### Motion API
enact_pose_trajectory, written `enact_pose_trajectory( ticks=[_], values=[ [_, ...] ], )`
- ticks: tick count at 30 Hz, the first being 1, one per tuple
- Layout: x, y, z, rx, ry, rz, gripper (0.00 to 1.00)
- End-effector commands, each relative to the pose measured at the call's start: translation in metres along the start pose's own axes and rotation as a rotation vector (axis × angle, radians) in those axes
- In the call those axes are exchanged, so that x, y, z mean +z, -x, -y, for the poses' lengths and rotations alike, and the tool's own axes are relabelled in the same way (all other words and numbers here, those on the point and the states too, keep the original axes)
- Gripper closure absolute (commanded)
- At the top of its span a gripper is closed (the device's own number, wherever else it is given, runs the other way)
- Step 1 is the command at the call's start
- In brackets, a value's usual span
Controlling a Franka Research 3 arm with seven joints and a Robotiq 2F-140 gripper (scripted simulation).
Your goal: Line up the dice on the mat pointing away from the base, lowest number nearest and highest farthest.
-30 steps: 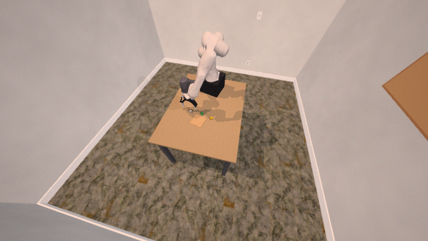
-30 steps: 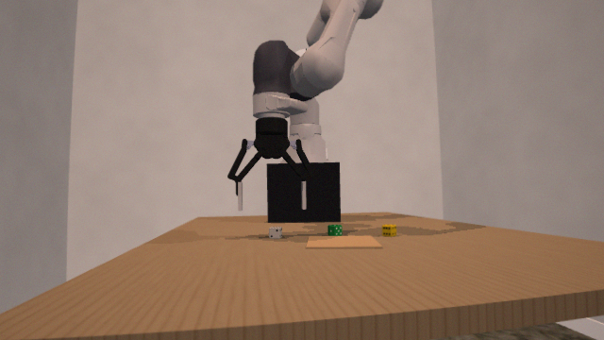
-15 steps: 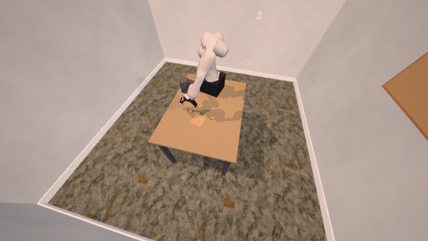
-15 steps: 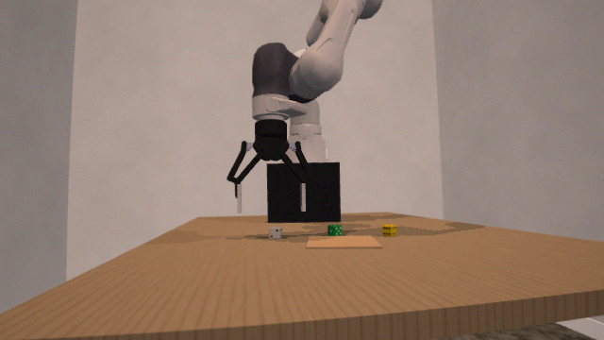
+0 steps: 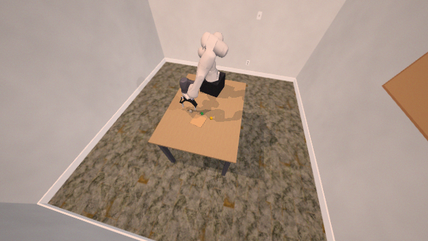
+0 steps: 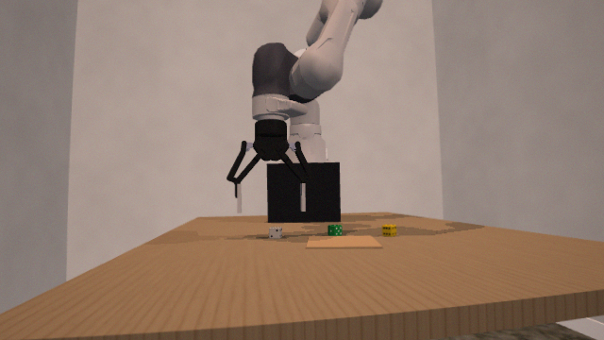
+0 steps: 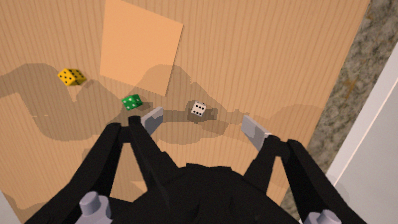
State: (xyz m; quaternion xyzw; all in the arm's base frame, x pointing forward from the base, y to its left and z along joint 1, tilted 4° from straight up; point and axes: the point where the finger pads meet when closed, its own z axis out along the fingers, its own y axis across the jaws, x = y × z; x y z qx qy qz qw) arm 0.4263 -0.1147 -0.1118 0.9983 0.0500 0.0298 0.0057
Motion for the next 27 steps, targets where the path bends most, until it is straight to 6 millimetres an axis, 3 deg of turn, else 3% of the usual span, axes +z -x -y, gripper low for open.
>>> enact_pose_trajectory(
  ticks=[1, 17, 21, 27],
  values=[
    [-0.001, -0.002, 0.000, -0.005, 0.001, -0.005, 0.00],
    [-0.001, -0.002, 0.004, -0.005, 0.001, -0.005, 0.00],
    [-0.001, -0.002, 0.023, -0.005, 0.001, -0.005, 0.00],
    [-0.001, -0.002, 0.075, -0.005, 0.001, -0.005, 0.00]
  ],
)
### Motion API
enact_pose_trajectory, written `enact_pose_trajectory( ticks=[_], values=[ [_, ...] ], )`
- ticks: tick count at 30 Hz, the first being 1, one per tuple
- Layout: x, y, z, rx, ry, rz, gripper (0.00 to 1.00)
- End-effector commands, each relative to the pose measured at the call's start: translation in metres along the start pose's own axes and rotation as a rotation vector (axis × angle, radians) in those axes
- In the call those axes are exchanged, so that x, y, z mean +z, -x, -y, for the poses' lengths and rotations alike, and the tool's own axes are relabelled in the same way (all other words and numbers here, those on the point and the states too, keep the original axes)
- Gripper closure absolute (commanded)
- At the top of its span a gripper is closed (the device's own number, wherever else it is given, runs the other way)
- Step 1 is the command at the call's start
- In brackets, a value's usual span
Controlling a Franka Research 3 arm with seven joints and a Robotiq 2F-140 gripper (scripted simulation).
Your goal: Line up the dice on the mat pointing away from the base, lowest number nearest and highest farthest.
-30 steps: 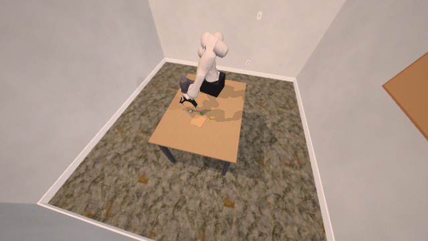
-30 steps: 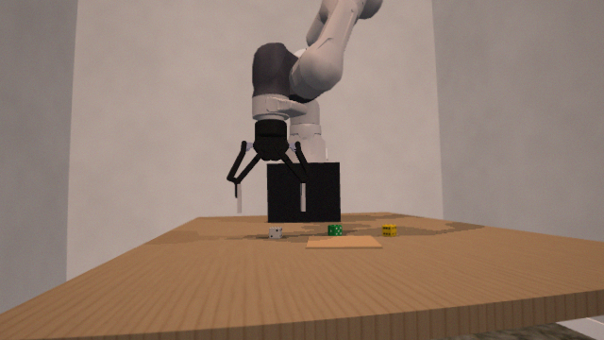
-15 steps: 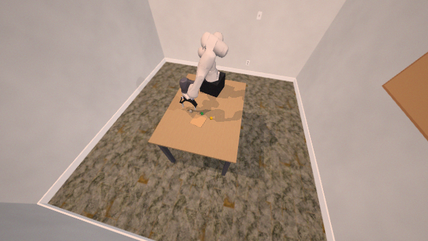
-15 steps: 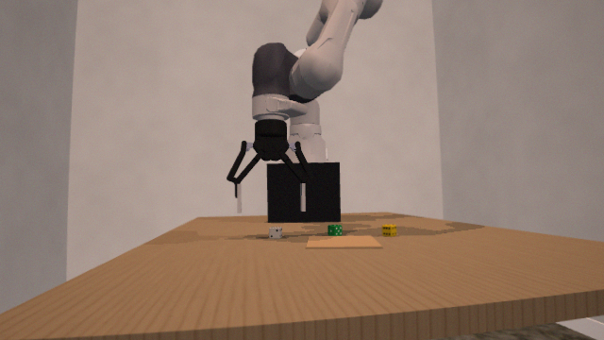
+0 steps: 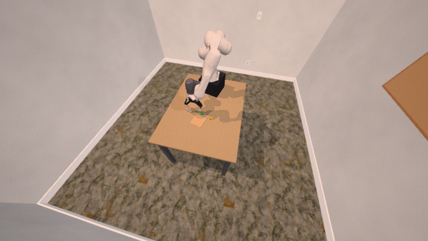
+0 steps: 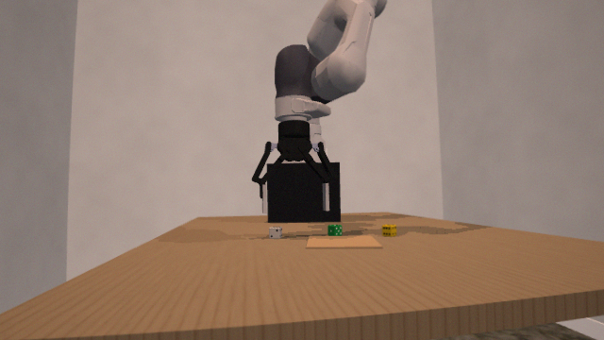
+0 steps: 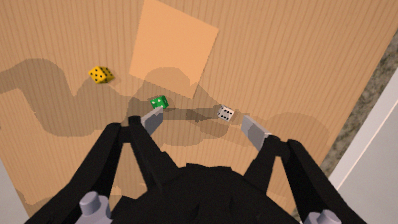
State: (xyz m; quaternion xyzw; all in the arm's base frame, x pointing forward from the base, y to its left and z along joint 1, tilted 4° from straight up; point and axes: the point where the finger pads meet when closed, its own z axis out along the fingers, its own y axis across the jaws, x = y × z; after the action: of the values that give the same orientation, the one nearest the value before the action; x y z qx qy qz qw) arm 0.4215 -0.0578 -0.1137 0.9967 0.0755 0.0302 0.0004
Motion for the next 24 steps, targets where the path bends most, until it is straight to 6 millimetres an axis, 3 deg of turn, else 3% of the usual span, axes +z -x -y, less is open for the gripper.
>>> enact_pose_trajectory(
  ticks=[1, 11, 24],
  values=[
    [-0.001, -0.002, 0.018, 0.046, 0.013, -0.004, 0.00],
    [-0.001, -0.004, 0.077, 0.046, 0.013, -0.004, 0.00],
    [-0.001, -0.005, 0.084, 0.046, 0.013, -0.004, 0.00]
  ],
)
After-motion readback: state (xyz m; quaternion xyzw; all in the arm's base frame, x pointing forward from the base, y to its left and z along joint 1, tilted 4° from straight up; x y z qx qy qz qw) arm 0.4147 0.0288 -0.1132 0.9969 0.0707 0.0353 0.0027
